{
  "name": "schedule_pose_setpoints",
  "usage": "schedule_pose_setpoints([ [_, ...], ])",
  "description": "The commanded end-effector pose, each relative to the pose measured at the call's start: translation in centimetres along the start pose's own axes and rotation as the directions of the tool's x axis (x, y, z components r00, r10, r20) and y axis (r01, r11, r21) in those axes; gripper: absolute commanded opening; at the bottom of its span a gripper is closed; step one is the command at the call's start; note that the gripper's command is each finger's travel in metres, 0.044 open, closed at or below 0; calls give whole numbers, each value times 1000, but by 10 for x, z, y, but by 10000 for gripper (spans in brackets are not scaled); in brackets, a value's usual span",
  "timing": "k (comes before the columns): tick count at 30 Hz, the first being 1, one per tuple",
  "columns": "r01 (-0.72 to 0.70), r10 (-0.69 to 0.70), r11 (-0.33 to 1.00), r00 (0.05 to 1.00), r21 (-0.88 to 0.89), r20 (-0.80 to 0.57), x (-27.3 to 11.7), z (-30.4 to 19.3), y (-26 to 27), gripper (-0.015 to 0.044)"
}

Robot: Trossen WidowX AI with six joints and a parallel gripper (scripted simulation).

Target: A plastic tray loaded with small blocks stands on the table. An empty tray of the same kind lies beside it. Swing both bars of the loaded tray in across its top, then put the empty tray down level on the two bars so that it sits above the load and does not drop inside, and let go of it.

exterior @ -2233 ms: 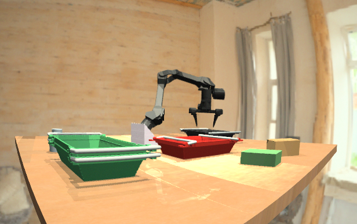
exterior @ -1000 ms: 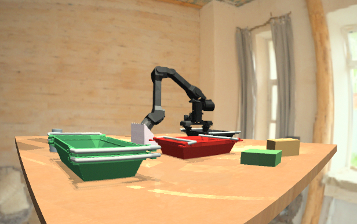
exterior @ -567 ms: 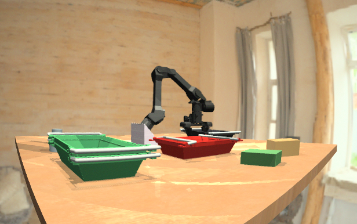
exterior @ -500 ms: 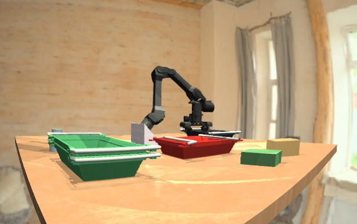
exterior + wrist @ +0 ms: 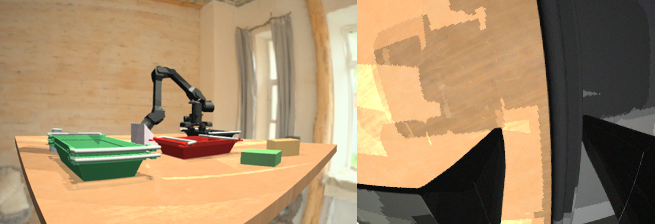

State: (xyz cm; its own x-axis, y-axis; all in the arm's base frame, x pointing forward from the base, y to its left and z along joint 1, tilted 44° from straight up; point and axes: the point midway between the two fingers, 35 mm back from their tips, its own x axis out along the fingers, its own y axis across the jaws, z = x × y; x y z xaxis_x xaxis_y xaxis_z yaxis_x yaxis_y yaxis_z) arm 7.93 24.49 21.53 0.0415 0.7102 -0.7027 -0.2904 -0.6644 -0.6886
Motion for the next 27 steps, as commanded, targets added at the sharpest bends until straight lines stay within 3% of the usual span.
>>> schedule_pose_setpoints([
  [1, -5, 5, 1000, 1000, 4, -3, 1, -1, 1, 173],
  [27, -6, 6, 1000, 1000, 4, -3, -4, -1, 1, 0],
])
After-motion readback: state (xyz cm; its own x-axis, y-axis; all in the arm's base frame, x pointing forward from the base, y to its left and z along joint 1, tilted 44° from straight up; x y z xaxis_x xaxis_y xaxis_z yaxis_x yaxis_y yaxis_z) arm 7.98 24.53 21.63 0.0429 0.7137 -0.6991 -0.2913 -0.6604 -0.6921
